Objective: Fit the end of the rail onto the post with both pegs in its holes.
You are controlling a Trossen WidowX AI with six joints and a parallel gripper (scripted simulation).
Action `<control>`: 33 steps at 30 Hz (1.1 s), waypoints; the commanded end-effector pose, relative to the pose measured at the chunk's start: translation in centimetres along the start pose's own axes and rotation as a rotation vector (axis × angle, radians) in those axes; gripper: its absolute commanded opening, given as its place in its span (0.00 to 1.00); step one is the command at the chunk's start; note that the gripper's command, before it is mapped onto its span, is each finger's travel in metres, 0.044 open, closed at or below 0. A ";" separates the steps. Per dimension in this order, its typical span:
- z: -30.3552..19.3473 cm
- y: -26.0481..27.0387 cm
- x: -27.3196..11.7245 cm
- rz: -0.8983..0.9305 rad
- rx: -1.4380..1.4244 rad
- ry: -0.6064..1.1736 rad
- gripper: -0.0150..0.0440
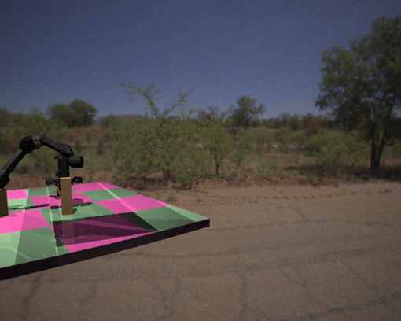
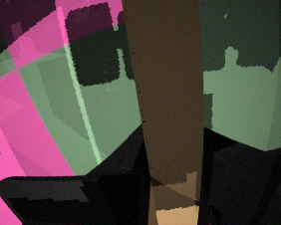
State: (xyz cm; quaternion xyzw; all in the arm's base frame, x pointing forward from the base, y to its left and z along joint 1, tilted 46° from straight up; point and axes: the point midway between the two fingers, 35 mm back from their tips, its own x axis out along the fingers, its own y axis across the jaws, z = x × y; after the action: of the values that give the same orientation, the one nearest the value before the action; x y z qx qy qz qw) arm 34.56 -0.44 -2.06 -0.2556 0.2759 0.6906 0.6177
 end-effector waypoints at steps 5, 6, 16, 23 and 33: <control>-0.4 -0.1 -0.2 -0.009 -0.002 0.002 0.25; -0.4 -0.1 -0.2 -0.009 -0.002 0.002 0.25; -0.8 -0.1 -0.3 -0.009 -0.002 0.002 0.25; -1.0 -0.1 -0.3 -0.009 -0.002 0.003 0.25; -1.3 -0.1 -0.3 -0.009 -0.002 0.003 0.25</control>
State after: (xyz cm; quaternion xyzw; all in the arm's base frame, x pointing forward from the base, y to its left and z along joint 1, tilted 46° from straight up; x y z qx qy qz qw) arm 34.58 -1.22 -2.77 -0.2562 0.2763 0.6904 0.6175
